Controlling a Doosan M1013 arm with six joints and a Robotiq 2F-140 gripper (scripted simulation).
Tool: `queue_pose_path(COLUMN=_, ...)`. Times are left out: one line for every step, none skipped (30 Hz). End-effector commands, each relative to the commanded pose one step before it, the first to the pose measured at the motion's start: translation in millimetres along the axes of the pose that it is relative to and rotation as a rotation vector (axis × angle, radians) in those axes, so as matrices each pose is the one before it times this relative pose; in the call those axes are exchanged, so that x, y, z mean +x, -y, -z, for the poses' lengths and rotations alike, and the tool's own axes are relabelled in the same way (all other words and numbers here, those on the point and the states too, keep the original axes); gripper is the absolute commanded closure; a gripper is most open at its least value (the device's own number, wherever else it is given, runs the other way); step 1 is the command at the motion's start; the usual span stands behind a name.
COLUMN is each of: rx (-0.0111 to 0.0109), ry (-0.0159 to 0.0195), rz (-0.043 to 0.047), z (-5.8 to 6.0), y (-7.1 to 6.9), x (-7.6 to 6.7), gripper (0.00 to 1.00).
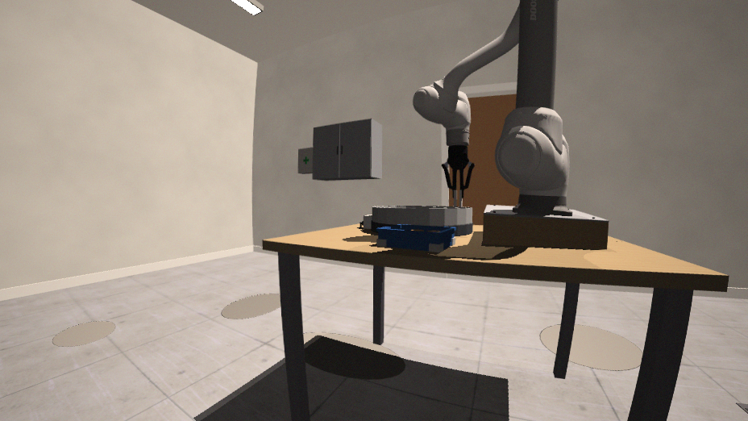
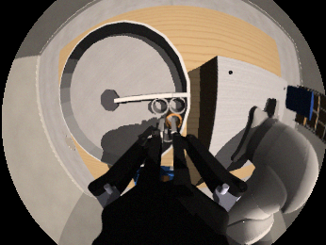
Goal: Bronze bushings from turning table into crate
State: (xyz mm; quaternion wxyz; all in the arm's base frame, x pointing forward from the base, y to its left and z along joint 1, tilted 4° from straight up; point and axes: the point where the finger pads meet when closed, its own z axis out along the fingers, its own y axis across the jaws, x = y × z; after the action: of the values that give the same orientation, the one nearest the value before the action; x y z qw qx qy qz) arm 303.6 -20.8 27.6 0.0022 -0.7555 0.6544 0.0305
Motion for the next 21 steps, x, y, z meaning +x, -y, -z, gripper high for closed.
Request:
queue_pose_path(rx=0.00019, ry=0.00014, rz=0.00003, z=-3.96, y=0.03, x=-0.03, gripper=0.9)
queue_pose_path(rx=0.0, ry=0.0, rz=0.0, z=-1.66, y=0.0, x=0.0, gripper=0.9)
queue_pose_path(rx=0.0, ry=0.0, rz=0.0, z=-1.33, y=0.0, x=0.0, gripper=0.9)
queue_pose_path(rx=0.0, ry=0.0, rz=0.0, z=-0.87, y=0.0, x=0.0, gripper=0.9)
queue_pose_path(rx=0.0, ry=0.0, rz=0.0, z=-0.4, y=0.0, x=0.0, gripper=0.9)
queue_pose_path(rx=0.0, ry=0.0, rz=0.0, z=-0.07, y=0.0, x=0.0, gripper=0.9)
queue_pose_path(rx=0.0, ry=0.0, rz=0.0, z=0.0, y=0.0, x=0.0, gripper=0.9)
queue_pose_path(rx=0.0, ry=0.0, rz=0.0, z=0.0, y=0.0, x=0.0, gripper=0.9)
queue_pose_path(rx=0.0, ry=0.0, rz=0.0, z=0.0, y=0.0, x=0.0, gripper=0.9)
queue_pose_path(rx=0.0, ry=0.0, rz=0.0, z=0.0, y=0.0, x=0.0, gripper=0.9)
queue_pose_path(rx=0.0, ry=0.0, rz=0.0, z=0.0, y=0.0, x=0.0, gripper=0.9)
queue_pose_path(rx=0.0, ry=0.0, rz=0.0, z=0.0, y=0.0, x=0.0, gripper=0.9)
queue_pose_path(rx=0.0, ry=0.0, rz=0.0, z=0.0, y=0.0, x=0.0, gripper=0.9)
queue_pose_path(rx=0.0, ry=0.0, rz=0.0, z=0.0, y=0.0, x=0.0, gripper=0.9)
queue_pose_path(rx=0.0, ry=0.0, rz=0.0, z=0.0, y=0.0, x=0.0, gripper=0.9)
queue_pose_path(rx=0.0, ry=0.0, rz=0.0, z=0.0, y=0.0, x=0.0, gripper=0.9)
queue_pose_path(rx=0.0, ry=0.0, rz=0.0, z=0.0, y=0.0, x=0.0, gripper=0.9)
queue_pose_path(rx=0.0, ry=0.0, rz=0.0, z=0.0, y=0.0, x=0.0, gripper=0.9)
queue_pose_path(rx=0.0, ry=0.0, rz=0.0, z=0.0, y=0.0, x=0.0, gripper=0.9)
queue_pose_path(rx=0.0, ry=0.0, rz=0.0, z=0.0, y=0.0, x=0.0, gripper=0.9)
queue_pose_path(rx=0.0, ry=0.0, rz=0.0, z=0.0, y=0.0, x=0.0, gripper=0.9)
